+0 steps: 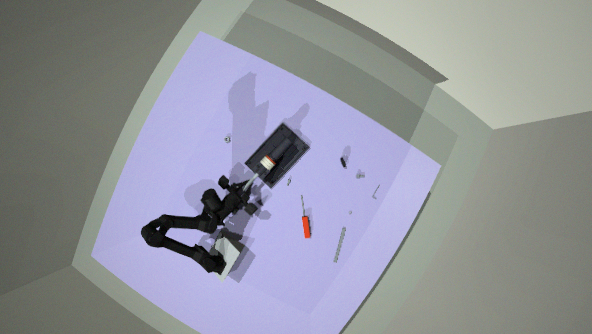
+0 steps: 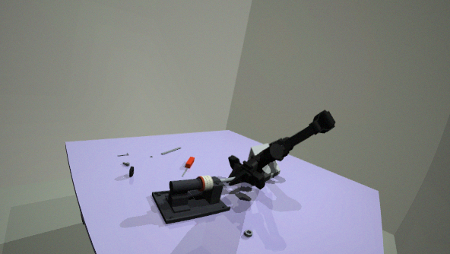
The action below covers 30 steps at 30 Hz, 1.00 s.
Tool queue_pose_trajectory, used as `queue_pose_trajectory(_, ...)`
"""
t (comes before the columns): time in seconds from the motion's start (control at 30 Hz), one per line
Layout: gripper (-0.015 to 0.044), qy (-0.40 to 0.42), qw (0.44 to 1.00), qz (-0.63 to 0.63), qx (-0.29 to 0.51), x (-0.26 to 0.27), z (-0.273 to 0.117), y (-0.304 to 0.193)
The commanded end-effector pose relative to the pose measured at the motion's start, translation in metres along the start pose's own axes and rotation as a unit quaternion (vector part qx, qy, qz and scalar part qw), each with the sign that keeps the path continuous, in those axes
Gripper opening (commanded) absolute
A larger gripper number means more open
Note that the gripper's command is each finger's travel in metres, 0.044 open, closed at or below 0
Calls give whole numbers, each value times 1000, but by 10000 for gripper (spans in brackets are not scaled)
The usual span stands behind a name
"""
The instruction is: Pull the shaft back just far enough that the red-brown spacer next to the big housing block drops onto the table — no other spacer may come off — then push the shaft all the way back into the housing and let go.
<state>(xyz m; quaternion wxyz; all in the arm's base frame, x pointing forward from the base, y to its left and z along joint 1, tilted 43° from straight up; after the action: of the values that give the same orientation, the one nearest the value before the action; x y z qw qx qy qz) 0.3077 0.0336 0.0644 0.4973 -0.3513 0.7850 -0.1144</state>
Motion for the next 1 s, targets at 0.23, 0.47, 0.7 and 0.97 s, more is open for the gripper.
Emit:
queue_pose_trajectory(0.23,0,-2,1000,2,-1,-1,-2,1)
queue_pose_trajectory(0.47,0,-2,1000,2,-1,-1,-2,1)
queue_pose_trajectory(0.7,0,-2,1000,2,-1,-1,-3,1)
queue_pose_trajectory(0.97,0,-2,1000,2,-1,-1,-3,2)
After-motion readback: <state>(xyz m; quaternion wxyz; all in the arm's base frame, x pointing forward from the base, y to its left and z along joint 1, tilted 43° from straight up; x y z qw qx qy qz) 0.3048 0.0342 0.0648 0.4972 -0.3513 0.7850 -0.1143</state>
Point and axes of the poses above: the point midway between the two fingers, 35 mm back from their tips, its own z axis out along the fingers, its own x axis across the jaws, y = z × x, the point moved 5 cm from there along -z, back along the fingers, and after that the axes turned 3 degrees about z, right-handed, at the moved point
